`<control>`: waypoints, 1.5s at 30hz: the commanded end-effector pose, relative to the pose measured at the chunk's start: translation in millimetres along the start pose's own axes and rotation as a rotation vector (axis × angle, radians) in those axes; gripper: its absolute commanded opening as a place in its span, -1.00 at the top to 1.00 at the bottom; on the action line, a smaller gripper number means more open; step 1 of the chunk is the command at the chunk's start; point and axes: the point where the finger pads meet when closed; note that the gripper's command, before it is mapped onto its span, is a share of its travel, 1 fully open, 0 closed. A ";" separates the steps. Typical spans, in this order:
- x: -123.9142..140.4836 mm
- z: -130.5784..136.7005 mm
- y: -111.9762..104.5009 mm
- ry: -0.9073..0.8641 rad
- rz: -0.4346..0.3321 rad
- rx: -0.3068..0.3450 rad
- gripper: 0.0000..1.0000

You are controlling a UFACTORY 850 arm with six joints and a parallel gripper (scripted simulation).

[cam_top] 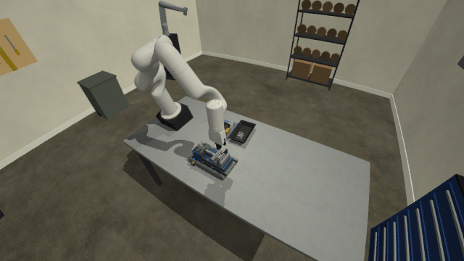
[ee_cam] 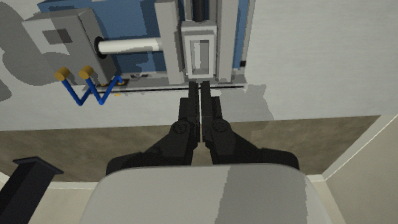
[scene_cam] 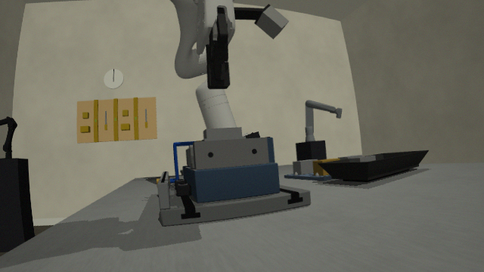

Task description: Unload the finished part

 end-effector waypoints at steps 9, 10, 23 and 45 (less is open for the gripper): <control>0.0 0.9 -1.0 0.000 0.000 0.002 1.00; 0.0 0.9 -1.0 0.000 0.000 0.002 1.00; 0.0 0.9 -1.0 0.000 0.000 0.002 -0.37; 0.0 0.9 -1.0 0.000 0.000 0.002 -0.37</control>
Point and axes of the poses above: the point where the finger pads meet when closed, its own y axis out along the fingers, its own z axis across the jaws, x = y × z, and after that the axes turned 10 degrees about y, right-handed
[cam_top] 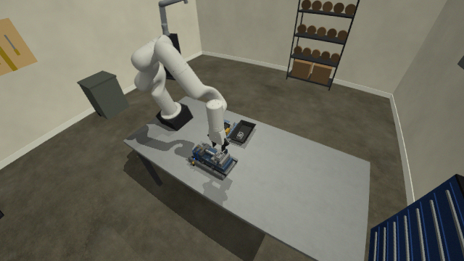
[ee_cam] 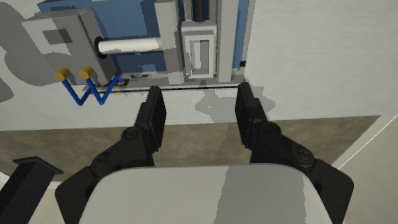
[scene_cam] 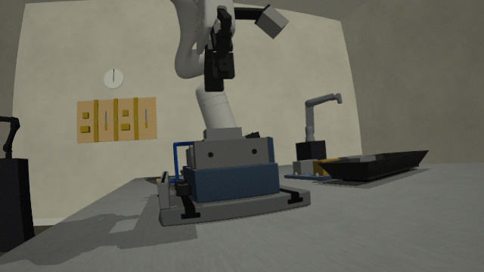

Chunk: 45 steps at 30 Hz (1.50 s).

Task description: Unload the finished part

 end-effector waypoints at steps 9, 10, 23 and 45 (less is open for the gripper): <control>0.0 0.9 -0.9 0.000 0.000 0.002 -0.37; 0.0 0.9 -0.9 0.000 0.000 0.002 -0.37; 0.0 1.0 7.0 0.000 0.000 0.002 -0.37; 0.0 1.1 38.9 0.000 0.000 0.002 -0.37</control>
Point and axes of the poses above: the point where the finger pads meet when closed, its own y axis out along the fingers, its own z axis across the jaws, x = y × z, and after that the axes turned 10 degrees about y, right-handed
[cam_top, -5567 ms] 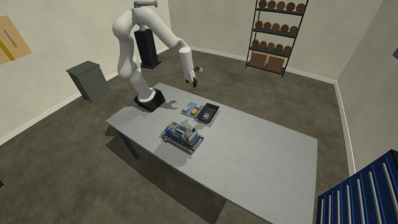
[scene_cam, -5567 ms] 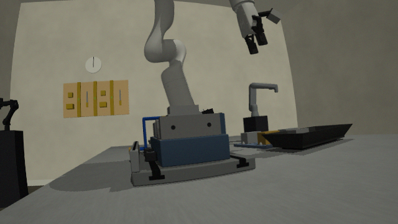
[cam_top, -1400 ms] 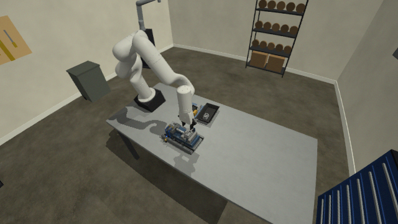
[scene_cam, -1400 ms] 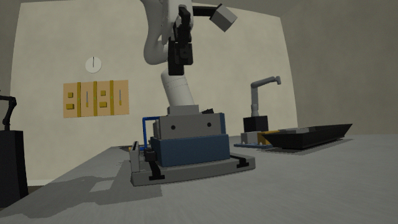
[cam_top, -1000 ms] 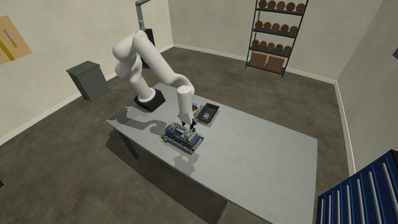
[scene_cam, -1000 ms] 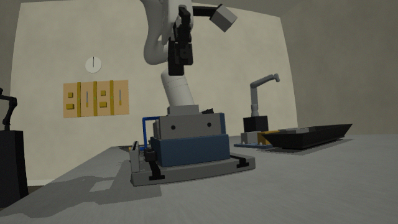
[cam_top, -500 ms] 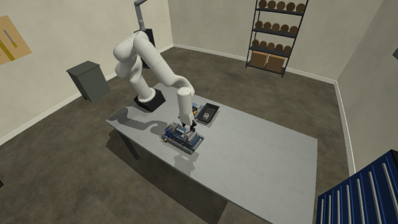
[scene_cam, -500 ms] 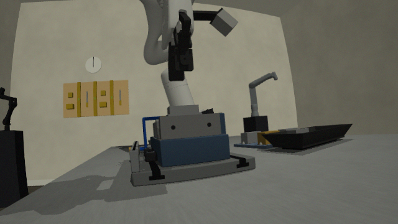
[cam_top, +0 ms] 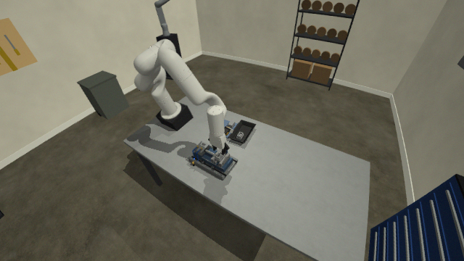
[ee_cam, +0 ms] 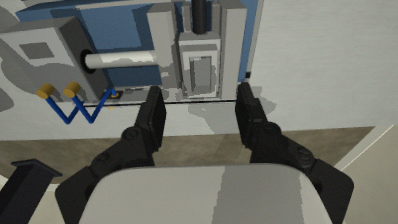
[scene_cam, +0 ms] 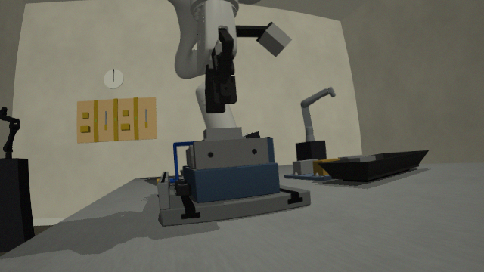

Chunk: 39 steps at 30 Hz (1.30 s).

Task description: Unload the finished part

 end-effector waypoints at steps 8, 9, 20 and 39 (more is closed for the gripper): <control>0.0 1.4 15.8 0.000 0.000 0.003 -0.37; 0.0 1.4 17.1 0.000 0.000 0.003 -0.37; 0.1 1.4 24.5 0.000 0.000 0.003 -0.37; 0.0 1.4 25.7 0.000 0.000 0.003 -0.37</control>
Point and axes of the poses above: the point where the finger pads meet when closed, its own y axis out along the fingers, its own z axis across the jaws, x = y × z, and after that the axes turned 10 degrees about y, right-handed
